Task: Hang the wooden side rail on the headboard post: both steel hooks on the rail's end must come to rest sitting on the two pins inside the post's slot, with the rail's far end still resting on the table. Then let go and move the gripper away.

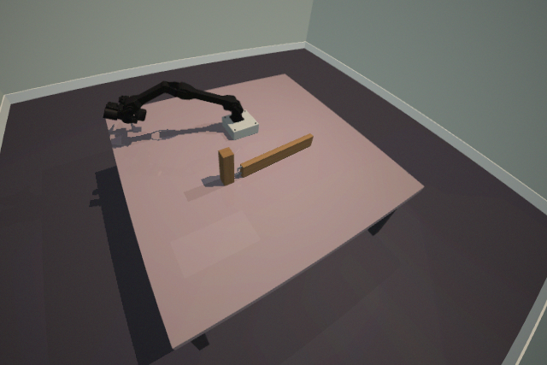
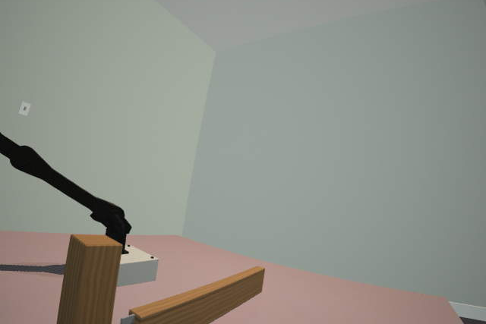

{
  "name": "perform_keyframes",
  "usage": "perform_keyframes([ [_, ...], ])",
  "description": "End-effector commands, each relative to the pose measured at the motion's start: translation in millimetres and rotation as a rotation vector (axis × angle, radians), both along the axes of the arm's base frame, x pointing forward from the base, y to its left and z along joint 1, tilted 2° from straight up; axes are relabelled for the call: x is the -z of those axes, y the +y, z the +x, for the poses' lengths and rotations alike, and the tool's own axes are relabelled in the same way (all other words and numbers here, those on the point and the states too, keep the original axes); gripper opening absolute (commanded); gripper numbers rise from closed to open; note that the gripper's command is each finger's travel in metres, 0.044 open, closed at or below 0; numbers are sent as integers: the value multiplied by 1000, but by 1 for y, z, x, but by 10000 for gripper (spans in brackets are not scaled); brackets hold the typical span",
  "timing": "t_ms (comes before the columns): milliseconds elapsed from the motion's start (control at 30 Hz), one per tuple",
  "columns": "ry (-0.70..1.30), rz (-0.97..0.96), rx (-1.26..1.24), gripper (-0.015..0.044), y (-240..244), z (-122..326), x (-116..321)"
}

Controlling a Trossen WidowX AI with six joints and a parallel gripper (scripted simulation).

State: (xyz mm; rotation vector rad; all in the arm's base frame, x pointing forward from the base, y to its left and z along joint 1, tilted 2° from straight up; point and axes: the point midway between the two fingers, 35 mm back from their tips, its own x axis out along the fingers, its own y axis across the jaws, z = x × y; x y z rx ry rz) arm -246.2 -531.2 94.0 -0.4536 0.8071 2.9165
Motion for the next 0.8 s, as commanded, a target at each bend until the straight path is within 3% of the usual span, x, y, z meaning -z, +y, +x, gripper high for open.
perform_keyframes([
  [0,1,-1,-1,426,0,0,-3],
  [400,57,-48,-79,440,14,2,-152],
  [567,50,-67,-102,440,11,11,-154],
  [767,-33,25,-412,440,-8,90,-142],
])
